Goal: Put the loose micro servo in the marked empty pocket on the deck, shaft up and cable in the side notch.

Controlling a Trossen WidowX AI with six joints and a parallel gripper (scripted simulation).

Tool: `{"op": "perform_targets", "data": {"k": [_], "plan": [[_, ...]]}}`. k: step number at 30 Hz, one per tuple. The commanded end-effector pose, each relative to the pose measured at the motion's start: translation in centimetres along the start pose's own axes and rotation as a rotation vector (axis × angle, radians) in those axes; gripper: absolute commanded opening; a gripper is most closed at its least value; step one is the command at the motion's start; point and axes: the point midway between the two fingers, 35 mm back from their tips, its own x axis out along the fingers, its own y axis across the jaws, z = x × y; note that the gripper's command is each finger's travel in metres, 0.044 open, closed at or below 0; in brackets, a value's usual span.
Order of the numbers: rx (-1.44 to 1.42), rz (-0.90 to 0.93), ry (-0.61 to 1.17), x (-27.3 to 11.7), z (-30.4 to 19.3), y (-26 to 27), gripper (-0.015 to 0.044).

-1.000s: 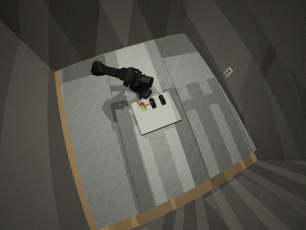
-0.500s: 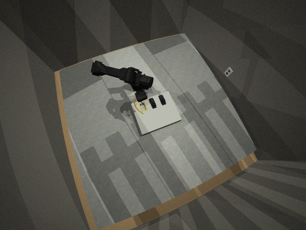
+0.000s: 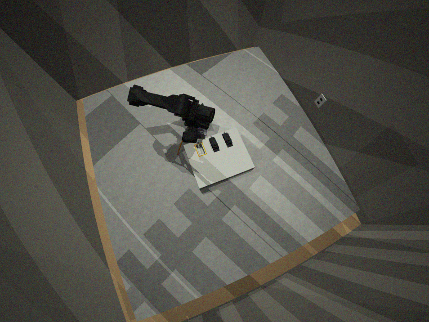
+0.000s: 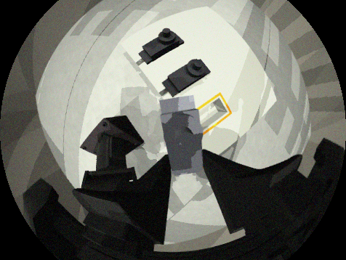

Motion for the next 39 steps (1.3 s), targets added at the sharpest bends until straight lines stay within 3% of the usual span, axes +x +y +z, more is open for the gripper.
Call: {"op": "perform_targets", "data": {"k": [1,27,39], "plan": [[0.171,-0.011,0.003,-0.02,0.03,0.1,0.0],[1.07,-0.014,-0.003,-0.01,0.03,0.1,0.0],[1.093,-0.014,-0.004,0.01,0.25,-0.32,0.0]]}}
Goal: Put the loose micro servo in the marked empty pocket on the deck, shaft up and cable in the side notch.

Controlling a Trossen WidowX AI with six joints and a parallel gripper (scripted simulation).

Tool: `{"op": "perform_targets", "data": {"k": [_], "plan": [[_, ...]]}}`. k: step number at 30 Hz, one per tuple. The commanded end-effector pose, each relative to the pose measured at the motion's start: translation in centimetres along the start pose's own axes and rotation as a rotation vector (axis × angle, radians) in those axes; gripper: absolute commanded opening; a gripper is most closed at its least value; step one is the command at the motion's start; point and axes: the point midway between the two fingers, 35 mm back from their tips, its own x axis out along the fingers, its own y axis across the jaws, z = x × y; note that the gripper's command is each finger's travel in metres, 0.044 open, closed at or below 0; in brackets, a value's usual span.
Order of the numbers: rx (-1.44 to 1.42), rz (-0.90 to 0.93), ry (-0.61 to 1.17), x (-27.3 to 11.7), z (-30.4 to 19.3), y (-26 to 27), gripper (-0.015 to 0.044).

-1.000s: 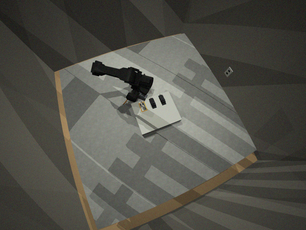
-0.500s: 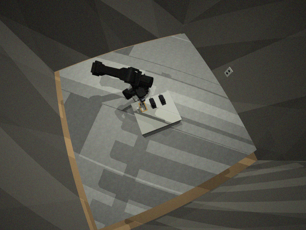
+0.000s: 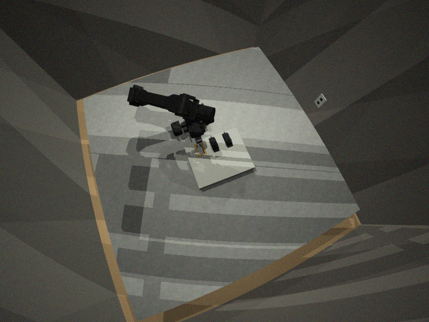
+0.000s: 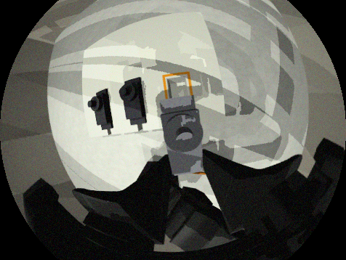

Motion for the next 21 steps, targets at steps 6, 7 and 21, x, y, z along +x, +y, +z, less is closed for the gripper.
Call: {"op": "perform_targets", "data": {"k": [6,7,21], "plan": [[0.011,-0.002,-0.007,0.1,2.2,0.0,0.0],[0.012,-0.002,-0.008,0.1,2.6,0.0,0.0],[0.012,-0.023,0.011,0.3,5.3,0.0,0.0]]}}
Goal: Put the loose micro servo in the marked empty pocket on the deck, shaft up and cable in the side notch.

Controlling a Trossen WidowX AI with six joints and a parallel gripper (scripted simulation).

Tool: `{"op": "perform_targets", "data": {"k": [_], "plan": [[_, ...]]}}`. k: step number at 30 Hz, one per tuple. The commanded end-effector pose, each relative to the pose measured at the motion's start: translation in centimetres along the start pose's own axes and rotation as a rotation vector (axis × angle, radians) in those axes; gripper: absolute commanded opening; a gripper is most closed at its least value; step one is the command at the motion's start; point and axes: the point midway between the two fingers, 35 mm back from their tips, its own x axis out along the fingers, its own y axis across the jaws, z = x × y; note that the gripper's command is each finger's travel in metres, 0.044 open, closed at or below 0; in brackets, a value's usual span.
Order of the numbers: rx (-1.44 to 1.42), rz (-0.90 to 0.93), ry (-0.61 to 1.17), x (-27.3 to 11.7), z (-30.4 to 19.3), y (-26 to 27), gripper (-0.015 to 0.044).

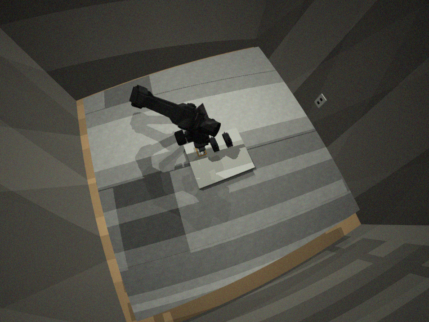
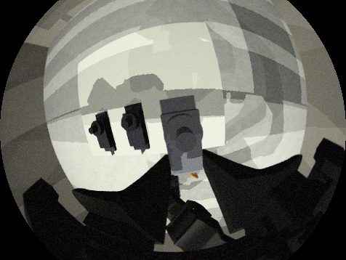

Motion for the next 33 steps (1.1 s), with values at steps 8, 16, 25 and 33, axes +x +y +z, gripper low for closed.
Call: {"op": "perform_targets", "data": {"k": [8,16,25,33], "plan": [[0.0,-0.05,0.034,-0.3,0.8,0.2,0.0],[0.0,-0.052,0.035,0.3,0.8,0.1,0.0],[0.0,-0.053,0.035,1.6,0.8,0.0,0.0],[0.0,-0.053,0.035,1.7,0.8,0.0,0.0]]}}
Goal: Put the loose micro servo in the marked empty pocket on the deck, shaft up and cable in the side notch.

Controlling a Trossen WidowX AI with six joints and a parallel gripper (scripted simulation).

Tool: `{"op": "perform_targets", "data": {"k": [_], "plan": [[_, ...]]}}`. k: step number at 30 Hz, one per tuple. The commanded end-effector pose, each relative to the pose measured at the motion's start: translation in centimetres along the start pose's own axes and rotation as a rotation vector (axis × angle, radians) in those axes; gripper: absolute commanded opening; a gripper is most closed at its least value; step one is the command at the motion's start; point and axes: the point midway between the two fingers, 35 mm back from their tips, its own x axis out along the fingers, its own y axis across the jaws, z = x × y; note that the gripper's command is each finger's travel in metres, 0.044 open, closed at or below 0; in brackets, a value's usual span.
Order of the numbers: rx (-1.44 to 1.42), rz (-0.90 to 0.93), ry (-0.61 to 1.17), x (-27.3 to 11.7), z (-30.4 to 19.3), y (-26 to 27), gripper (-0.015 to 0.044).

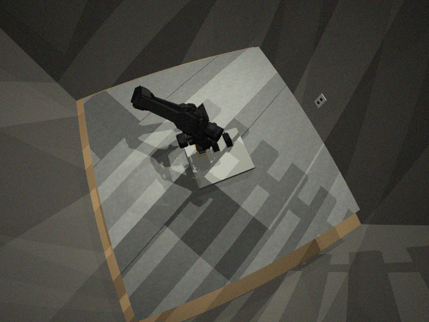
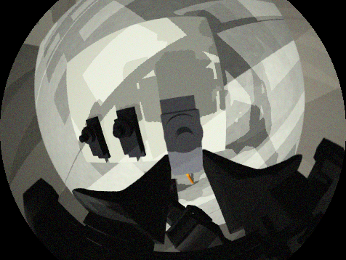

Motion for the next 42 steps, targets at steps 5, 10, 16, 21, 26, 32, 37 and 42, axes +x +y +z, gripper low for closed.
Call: {"op": "perform_targets", "data": {"k": [5,10,16,21,26,32,37,42], "plan": [[-0.004,-0.004,-0.003,0.3,0.0,0.0,0.0],[-0.003,-0.004,-0.003,0.7,0.0,0.0,0.0],[-0.003,-0.004,-0.003,1.1,0.0,0.0,0.0],[-0.003,-0.004,-0.003,1.4,0.0,0.0,0.0],[-0.003,-0.004,-0.003,1.8,0.0,0.0,0.0],[-0.003,-0.004,-0.003,2.2,0.0,-0.1,0.0],[-0.003,-0.004,-0.004,2.5,0.0,-0.1,0.0],[-0.003,-0.004,-0.004,2.8,0.0,-0.1,0.0]]}}
